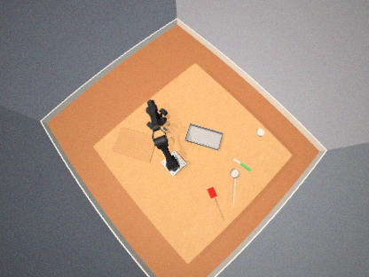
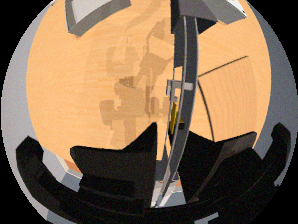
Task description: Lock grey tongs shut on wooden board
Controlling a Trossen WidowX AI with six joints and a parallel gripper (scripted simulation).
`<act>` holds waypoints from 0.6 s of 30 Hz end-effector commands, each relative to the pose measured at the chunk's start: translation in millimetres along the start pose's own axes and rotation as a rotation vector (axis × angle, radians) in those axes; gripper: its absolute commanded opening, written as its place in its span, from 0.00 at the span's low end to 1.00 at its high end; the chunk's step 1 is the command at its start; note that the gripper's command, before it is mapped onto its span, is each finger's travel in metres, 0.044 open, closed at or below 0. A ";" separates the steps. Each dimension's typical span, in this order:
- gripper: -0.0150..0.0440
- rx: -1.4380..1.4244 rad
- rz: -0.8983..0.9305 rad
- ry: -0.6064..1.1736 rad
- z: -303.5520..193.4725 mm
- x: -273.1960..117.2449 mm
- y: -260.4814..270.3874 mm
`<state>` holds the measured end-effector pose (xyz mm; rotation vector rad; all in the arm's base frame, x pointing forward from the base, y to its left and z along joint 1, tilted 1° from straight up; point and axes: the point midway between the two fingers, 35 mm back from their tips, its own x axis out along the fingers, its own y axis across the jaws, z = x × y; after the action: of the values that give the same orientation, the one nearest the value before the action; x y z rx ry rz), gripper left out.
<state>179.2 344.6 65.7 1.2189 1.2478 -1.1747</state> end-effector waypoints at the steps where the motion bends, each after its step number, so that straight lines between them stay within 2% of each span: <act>1: 0.00 -0.082 -0.002 0.018 -18.5 -3.4 -24.1; 18: 0.00 -0.361 -0.011 0.019 -60.1 -5.3 -132.7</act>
<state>67.7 393.6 69.7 0.9887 1.3849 -0.9388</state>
